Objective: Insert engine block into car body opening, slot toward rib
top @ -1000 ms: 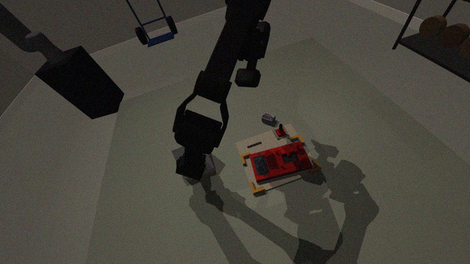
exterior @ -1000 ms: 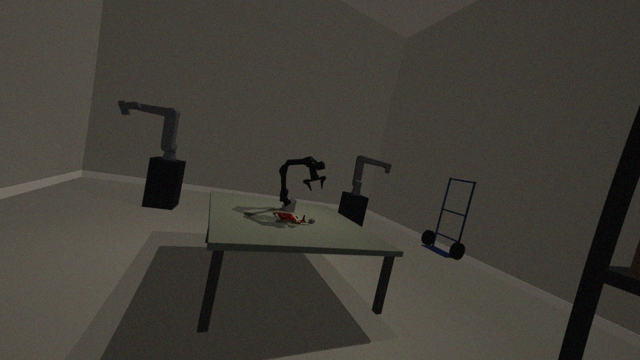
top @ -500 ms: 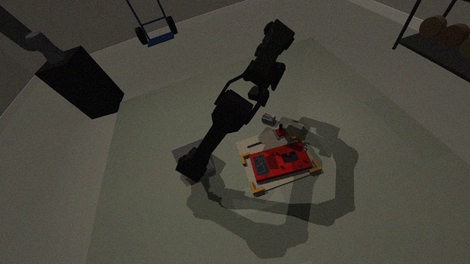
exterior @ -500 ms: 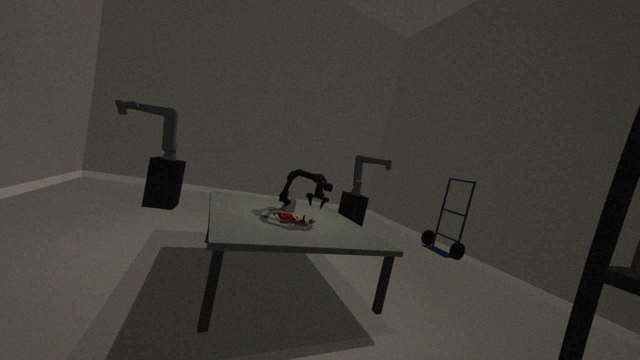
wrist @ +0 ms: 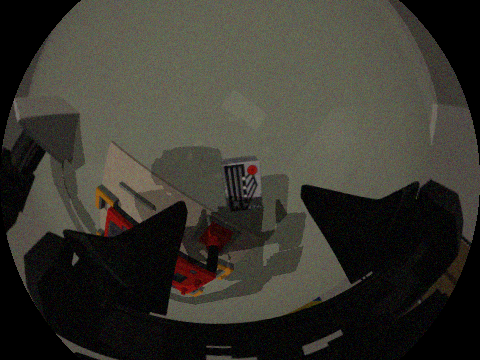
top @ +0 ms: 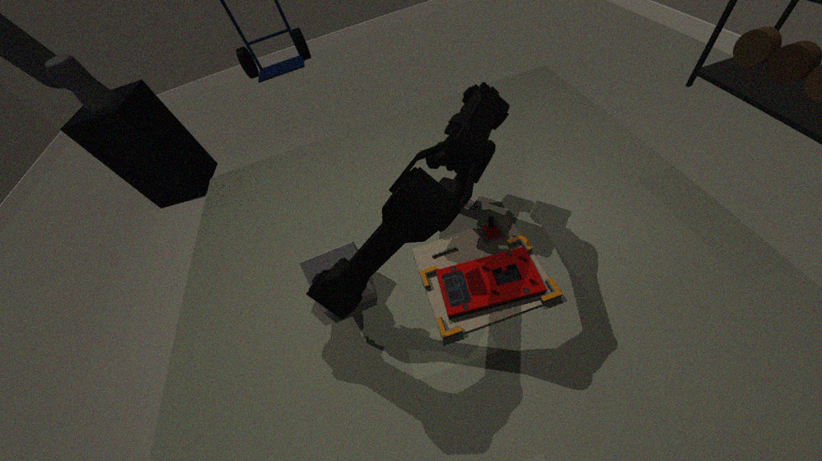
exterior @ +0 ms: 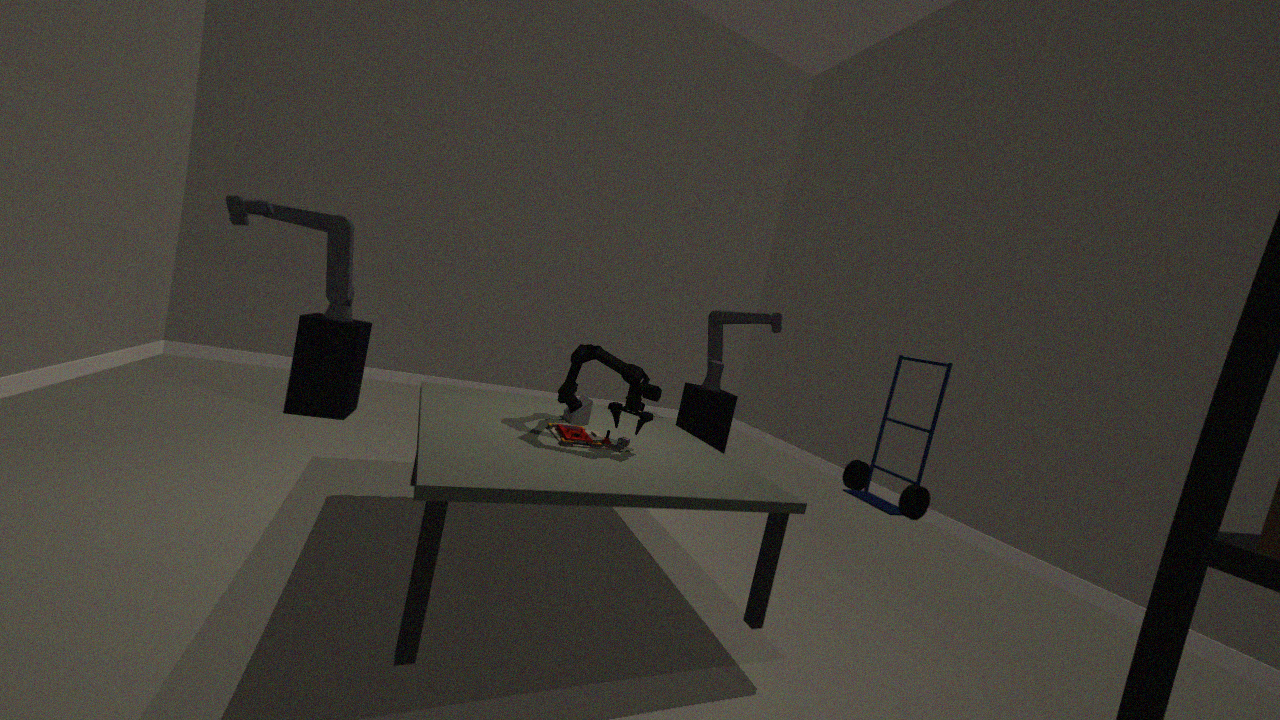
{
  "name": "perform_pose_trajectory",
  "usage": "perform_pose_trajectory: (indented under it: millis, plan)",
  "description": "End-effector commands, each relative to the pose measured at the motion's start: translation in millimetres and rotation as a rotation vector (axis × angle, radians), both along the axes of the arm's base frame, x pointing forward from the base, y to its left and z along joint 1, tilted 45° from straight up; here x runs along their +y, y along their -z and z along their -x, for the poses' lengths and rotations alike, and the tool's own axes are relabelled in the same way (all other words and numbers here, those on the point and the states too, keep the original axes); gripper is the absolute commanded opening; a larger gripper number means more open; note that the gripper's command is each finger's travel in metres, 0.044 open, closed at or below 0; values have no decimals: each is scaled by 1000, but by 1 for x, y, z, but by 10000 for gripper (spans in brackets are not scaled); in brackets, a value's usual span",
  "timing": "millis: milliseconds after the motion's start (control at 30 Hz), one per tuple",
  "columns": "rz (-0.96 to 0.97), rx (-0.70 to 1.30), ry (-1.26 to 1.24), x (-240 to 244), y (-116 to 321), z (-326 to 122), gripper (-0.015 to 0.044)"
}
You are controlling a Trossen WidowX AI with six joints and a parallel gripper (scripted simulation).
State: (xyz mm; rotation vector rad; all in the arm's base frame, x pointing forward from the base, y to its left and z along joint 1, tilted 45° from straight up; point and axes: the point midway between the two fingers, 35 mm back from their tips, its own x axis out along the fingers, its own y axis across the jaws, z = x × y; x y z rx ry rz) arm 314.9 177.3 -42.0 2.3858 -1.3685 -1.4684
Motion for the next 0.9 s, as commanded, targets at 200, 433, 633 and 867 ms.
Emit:
perform_pose_trajectory:
  millis: [200, 433, 633, 867]
  plan:
    - [-1, -8, -16, -12, 10, -5, 440]
    - [-1, -9, -16, -17, 15, -6, 440]
    - [-1, -9, -16, -23, 22, -8, 440]
    - [0, -9, -16, -30, 28, -10, 440]
